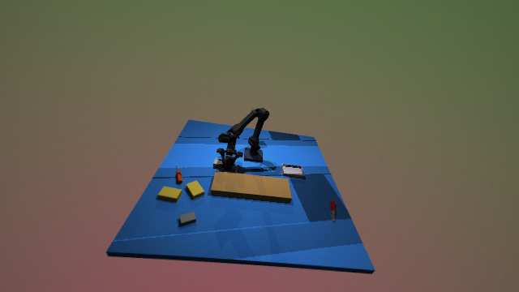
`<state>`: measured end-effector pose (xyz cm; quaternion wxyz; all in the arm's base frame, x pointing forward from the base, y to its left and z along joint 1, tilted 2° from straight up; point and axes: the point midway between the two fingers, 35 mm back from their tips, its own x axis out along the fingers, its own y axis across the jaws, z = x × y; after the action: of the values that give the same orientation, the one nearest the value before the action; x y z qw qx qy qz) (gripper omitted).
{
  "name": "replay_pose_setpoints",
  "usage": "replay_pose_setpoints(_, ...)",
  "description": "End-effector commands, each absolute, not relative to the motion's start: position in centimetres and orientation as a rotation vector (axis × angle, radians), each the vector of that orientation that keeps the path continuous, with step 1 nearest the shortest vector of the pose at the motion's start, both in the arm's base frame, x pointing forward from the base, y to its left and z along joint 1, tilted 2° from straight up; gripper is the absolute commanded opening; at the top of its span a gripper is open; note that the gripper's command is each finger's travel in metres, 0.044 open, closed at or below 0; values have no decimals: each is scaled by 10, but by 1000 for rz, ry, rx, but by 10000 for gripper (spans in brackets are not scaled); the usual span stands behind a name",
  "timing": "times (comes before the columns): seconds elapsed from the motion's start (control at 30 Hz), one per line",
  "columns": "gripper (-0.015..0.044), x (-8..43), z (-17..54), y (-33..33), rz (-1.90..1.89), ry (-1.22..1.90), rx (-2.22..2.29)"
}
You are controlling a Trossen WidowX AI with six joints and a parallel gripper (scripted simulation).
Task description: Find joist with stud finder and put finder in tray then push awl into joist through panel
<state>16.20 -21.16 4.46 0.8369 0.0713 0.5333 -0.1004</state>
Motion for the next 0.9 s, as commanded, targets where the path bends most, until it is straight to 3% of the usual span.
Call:
replay_pose_setpoints(0.0, 321, 162, 44, -212, -213, 1127, 150)
replay_pose_setpoints(0.2, 281, 162, 44, -212, -213, 1127, 150)
replay_pose_setpoints(0.57, 0, 163, 58, -213, -213, 1127, 150)
replay_pose_setpoints(0.87, 0, 163, 74, -213, -213, 1126, 150)
